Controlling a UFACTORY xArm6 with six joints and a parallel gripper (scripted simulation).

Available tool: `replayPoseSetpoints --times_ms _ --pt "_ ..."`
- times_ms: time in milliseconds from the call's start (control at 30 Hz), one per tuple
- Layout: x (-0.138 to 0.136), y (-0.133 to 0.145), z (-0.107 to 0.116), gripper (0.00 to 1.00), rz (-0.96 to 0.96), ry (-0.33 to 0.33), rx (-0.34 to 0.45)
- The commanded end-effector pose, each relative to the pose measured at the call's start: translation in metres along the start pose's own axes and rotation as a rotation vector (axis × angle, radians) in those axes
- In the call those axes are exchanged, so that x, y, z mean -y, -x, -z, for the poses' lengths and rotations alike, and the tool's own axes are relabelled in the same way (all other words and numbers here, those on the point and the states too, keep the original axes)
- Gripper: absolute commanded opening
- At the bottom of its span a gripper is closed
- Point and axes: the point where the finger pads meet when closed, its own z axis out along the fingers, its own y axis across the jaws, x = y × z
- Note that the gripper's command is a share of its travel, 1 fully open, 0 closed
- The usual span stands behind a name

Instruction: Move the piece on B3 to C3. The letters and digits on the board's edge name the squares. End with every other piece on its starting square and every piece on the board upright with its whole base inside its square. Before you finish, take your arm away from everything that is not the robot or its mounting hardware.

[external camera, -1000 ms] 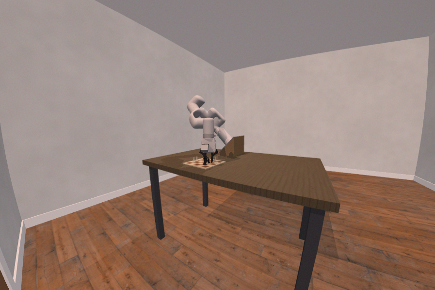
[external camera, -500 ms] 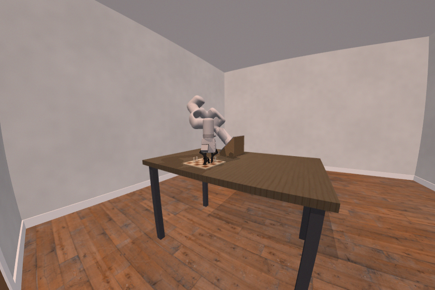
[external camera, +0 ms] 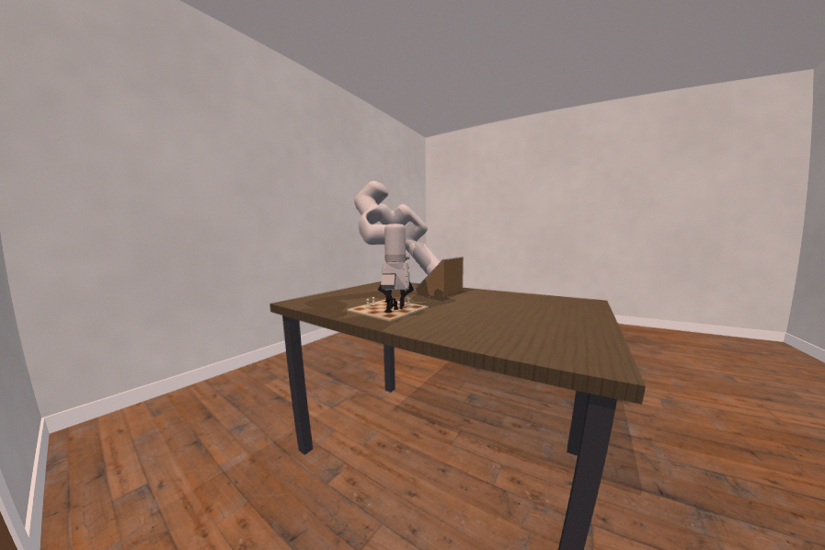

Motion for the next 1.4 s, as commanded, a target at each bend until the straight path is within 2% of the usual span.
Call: replayPoseSetpoints --times_ms 0,133,167,1367 --pt "-0.0004 -0.0013 0.0014 0.34 -0.001 0.000 -0.004" --pt "-0.0004 -0.0013 0.0014 0.34 -0.001 0.000 -0.004" --pt "-0.0004 -0.0013 0.0014 0.00 -0.001 0.000 -0.004" --pt "-0.0004 -0.0013 0.0029 0.00 -0.001 0.000 -0.004"
